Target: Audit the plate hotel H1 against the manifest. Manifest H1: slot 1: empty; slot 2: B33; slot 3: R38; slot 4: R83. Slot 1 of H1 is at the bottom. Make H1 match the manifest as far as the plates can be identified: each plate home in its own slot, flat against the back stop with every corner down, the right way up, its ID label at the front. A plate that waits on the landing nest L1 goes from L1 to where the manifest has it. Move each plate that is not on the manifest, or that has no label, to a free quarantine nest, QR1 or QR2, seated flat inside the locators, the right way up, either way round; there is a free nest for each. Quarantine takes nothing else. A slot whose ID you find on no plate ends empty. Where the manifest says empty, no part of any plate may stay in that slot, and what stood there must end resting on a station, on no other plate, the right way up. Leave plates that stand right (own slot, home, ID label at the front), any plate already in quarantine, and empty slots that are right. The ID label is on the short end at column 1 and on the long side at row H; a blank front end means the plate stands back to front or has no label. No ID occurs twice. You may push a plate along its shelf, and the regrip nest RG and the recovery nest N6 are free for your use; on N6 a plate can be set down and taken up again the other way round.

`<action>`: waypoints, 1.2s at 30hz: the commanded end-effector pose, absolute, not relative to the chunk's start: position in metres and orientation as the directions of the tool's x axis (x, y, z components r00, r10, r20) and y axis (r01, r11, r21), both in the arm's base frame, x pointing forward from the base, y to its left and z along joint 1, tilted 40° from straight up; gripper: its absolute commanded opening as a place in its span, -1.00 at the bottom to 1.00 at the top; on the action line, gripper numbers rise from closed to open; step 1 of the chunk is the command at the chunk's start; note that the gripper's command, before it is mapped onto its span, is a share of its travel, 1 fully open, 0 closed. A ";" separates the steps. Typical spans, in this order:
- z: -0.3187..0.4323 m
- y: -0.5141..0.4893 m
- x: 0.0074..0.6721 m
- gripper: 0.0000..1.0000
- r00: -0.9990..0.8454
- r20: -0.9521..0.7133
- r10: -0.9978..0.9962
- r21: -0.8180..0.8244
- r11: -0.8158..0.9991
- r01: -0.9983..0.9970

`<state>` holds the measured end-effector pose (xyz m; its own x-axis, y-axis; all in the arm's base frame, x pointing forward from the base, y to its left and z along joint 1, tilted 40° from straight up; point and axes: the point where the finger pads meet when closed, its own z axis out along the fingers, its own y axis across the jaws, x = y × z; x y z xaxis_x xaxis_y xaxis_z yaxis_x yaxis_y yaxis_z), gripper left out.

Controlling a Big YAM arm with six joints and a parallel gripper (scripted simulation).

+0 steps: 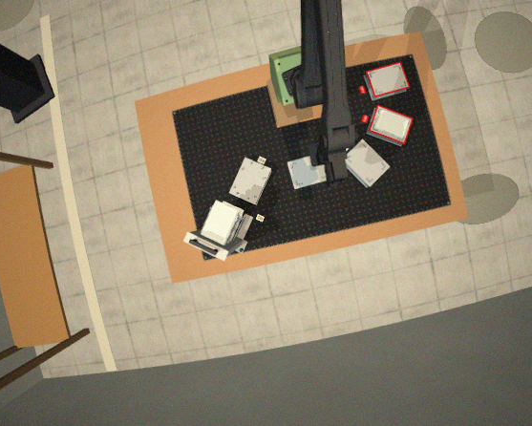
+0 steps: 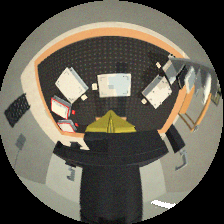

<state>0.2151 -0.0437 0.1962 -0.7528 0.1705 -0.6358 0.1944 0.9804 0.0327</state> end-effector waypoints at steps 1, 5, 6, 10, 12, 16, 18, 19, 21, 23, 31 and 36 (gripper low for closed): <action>0.235 -0.050 0.224 -1.00 -0.710 -0.689 0.145 0.016 0.983 0.184; 0.237 -0.061 0.225 -1.00 -0.705 -0.695 0.139 0.010 0.983 0.185; 0.237 -0.065 0.225 -1.00 -0.706 -0.695 0.138 0.008 0.983 0.185; 0.238 -0.072 0.225 -1.00 -0.707 -0.694 0.136 0.005 0.983 0.185; 0.238 -0.079 0.224 -1.00 -0.710 -0.691 0.135 0.002 0.983 0.185; 0.239 -0.093 0.224 -1.00 -0.713 -0.689 0.132 -0.003 0.983 0.185; 0.239 -0.100 0.224 -1.00 -0.712 -0.690 0.130 -0.006 0.983 0.185; 0.239 -0.104 0.224 -1.00 -0.714 -0.688 0.130 -0.007 0.983 0.185; 0.240 -0.111 0.223 -1.00 -0.703 -0.698 0.136 -0.006 0.981 0.196; 0.218 -0.112 0.215 -1.00 -0.698 -0.697 0.164 0.013 0.976 0.216; 0.218 -0.132 0.212 -1.00 -0.633 -0.745 0.210 0.036 0.961 0.276; 0.216 -0.149 0.209 -1.00 -0.576 -0.777 0.255 0.068 0.943 0.326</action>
<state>0.2113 -0.1384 0.2129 -0.6062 0.2585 -0.7521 0.3008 0.9500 0.0841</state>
